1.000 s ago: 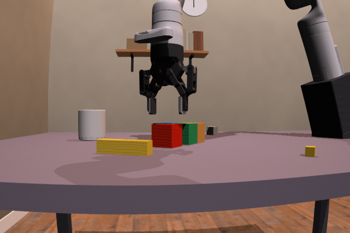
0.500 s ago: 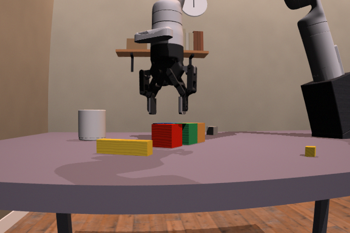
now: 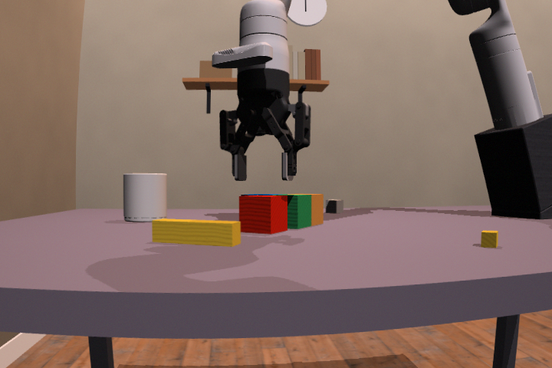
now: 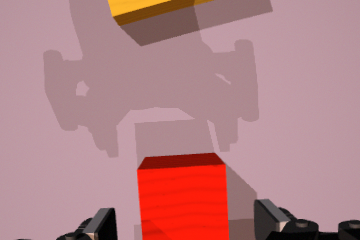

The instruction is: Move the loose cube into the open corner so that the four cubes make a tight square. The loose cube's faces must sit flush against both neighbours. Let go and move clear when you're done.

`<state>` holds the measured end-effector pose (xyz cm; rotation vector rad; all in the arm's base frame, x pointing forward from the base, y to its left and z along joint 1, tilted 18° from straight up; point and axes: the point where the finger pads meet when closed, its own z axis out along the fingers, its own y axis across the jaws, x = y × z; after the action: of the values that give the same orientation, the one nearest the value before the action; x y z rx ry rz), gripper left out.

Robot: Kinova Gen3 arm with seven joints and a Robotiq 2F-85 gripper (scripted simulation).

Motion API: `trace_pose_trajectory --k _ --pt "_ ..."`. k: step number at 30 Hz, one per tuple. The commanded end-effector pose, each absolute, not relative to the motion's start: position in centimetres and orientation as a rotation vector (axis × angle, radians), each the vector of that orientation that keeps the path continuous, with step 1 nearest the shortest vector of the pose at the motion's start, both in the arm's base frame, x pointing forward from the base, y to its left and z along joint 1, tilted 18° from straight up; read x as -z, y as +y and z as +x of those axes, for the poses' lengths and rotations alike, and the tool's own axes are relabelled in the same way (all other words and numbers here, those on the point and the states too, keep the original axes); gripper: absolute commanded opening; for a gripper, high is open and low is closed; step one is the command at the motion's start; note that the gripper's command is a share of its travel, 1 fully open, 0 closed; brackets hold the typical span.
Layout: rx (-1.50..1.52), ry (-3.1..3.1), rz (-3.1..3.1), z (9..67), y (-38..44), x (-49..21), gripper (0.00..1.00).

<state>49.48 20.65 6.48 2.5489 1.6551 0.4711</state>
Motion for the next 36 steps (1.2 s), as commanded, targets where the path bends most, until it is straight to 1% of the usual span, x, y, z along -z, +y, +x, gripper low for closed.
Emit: trace_pose_trajectory --k 1,17,36 --pt "-0.482 1.661 2.537 49.9 20.7 -6.5 0.82" --pt "-0.482 1.661 2.537 50.0 20.7 -6.1 0.82" --pt "-0.482 1.661 2.537 50.7 21.0 -3.8 0.82"
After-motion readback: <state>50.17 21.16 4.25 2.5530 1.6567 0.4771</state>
